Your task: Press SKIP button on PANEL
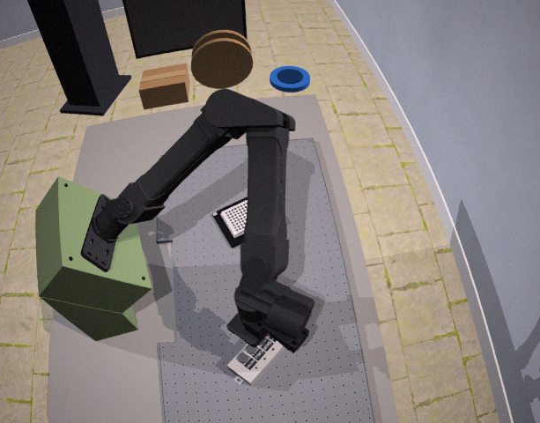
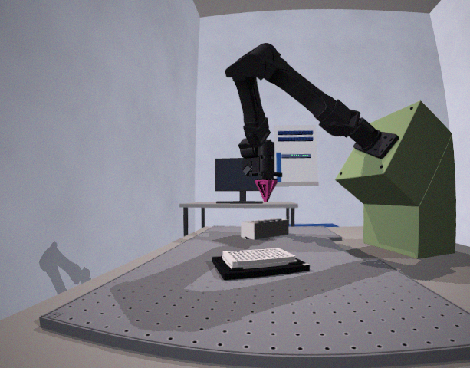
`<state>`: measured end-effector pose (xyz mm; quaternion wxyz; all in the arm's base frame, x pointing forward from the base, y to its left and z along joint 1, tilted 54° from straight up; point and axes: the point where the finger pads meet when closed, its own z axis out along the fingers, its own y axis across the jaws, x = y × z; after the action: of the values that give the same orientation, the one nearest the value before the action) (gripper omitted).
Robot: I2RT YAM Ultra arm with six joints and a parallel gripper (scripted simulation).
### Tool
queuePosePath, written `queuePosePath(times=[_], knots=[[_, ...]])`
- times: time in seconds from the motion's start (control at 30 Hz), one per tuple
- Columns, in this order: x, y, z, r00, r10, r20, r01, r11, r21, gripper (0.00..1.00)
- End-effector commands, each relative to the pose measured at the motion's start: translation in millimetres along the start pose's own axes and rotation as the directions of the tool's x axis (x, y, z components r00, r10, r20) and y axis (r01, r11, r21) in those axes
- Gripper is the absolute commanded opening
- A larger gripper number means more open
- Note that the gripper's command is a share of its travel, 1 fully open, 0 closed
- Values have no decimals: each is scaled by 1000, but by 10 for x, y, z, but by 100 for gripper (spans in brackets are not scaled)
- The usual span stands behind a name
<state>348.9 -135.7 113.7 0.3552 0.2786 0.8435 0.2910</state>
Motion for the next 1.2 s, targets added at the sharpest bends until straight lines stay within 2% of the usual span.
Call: queuePosePath(times=[0.0,0.1,0.23,0.3,1.17], knots=[[-92,67,-260,1000,-5,9,5,1000,1,0],[-45,-15,-192,1000,22,-15,-22,1000,4,0],[-47,-12,-195,1000,21,-14,-20,1000,4,0],[-80,38,-241,1000,2,3,-2,1000,5,0],[-83,38,-241,1000,4,4,-4,1000,5,0]])
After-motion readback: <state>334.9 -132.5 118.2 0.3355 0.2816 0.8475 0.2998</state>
